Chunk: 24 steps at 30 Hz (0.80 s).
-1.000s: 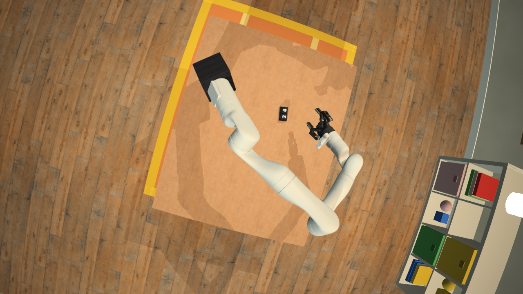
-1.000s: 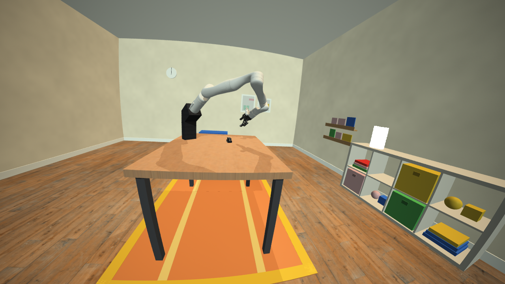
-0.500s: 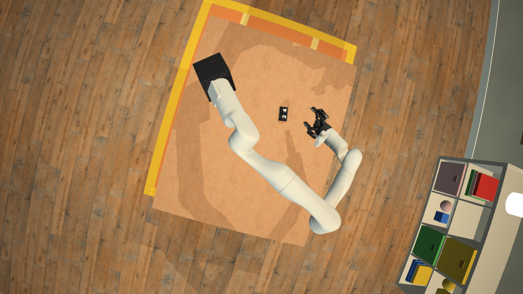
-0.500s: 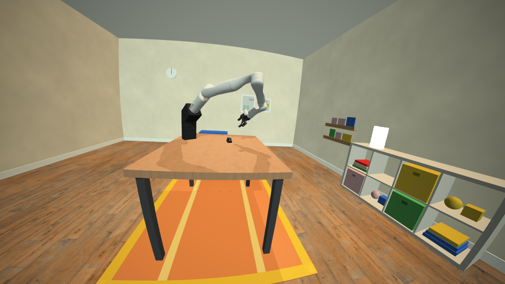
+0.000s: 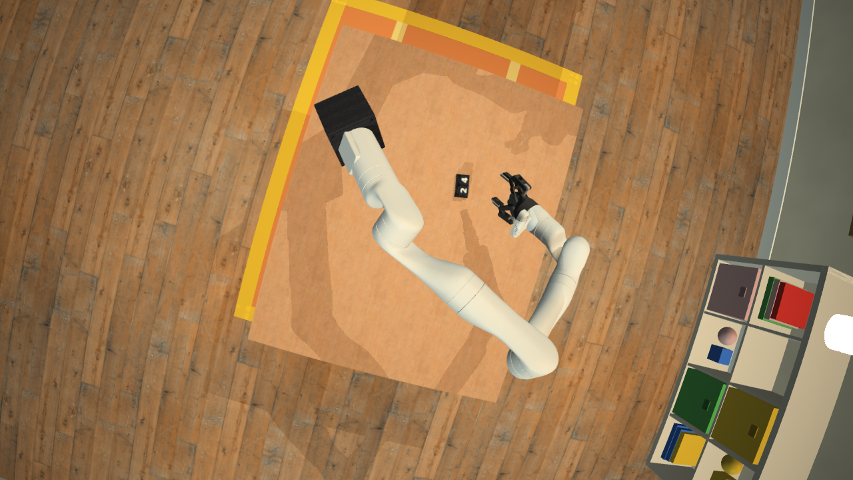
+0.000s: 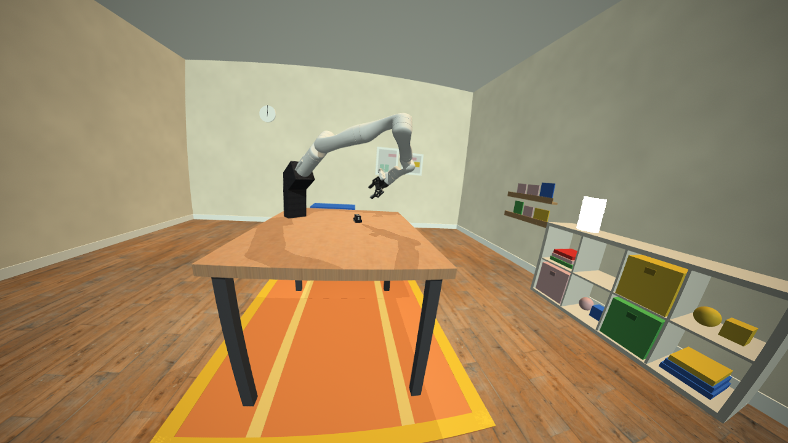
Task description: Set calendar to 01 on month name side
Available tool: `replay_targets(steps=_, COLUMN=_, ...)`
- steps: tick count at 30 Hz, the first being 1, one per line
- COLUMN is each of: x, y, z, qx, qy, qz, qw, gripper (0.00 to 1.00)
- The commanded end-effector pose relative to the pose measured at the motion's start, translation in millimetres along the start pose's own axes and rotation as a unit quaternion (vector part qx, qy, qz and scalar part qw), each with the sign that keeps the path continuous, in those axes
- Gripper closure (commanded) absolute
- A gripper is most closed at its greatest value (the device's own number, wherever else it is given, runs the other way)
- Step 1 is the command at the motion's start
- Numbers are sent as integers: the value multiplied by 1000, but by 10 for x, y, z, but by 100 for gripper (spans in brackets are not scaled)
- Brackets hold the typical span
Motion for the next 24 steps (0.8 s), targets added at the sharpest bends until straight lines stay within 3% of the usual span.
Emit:
replay_targets(steps=1, x=41, y=-37, z=58, qx=8, qy=-10, qz=-12, qw=1000, gripper=0)
replay_targets(steps=9, x=41, y=-37, z=58, qx=8, qy=-10, qz=-12, qw=1000, gripper=0)
replay_targets(steps=10, x=56, y=-81, z=123, qx=17, qy=-26, qz=-26, qw=999, gripper=0)
replay_targets(steps=16, x=56, y=-81, z=123, qx=17, qy=-26, qz=-26, qw=999, gripper=0)
replay_targets(steps=17, x=69, y=-124, z=184, qx=26, qy=-42, qz=-39, qw=998, gripper=0)
replay_targets(steps=24, x=69, y=-124, z=184, qx=26, qy=-42, qz=-39, qw=998, gripper=0)
Point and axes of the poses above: the point where the finger pads meet when closed, its own z axis out along the fingers, its own x axis across the jaws, y = z × x, the point moved 8 cm from there along -z, back along the fingers, and after that the axes turned 5 degrees about -z, right-handed, at the moved point
